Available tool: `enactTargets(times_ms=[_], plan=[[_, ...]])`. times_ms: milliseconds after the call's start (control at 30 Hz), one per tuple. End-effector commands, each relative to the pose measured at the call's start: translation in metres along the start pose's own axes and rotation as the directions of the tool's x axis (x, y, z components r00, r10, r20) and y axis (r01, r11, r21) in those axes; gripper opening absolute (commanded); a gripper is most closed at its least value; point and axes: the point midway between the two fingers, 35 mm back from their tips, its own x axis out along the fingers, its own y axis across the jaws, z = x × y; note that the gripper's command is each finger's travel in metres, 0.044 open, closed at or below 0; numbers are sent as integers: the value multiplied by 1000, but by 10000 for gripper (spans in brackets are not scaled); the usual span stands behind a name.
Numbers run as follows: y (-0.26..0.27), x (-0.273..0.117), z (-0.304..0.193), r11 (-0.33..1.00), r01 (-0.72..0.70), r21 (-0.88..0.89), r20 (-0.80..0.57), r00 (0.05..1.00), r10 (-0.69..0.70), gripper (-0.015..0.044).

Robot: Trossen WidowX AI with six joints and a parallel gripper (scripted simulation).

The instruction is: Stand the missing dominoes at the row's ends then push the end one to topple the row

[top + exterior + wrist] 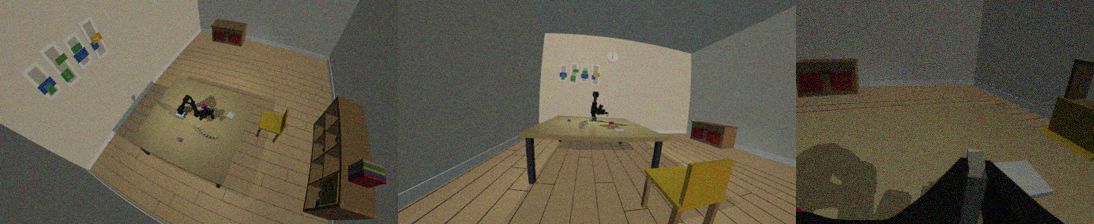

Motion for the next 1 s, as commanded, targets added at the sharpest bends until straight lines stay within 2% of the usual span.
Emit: enactTargets(times_ms=[0, 467, 967], plan=[[4, -2, -1, 1000, -9, 5, 2, 1000, 9, 24], [4, -2, -3, 1000, -9, 6, 2, 1000, 9, 24], [0, 10, -53, 1000, -10, 22, -3, 1000, 10, 24]])
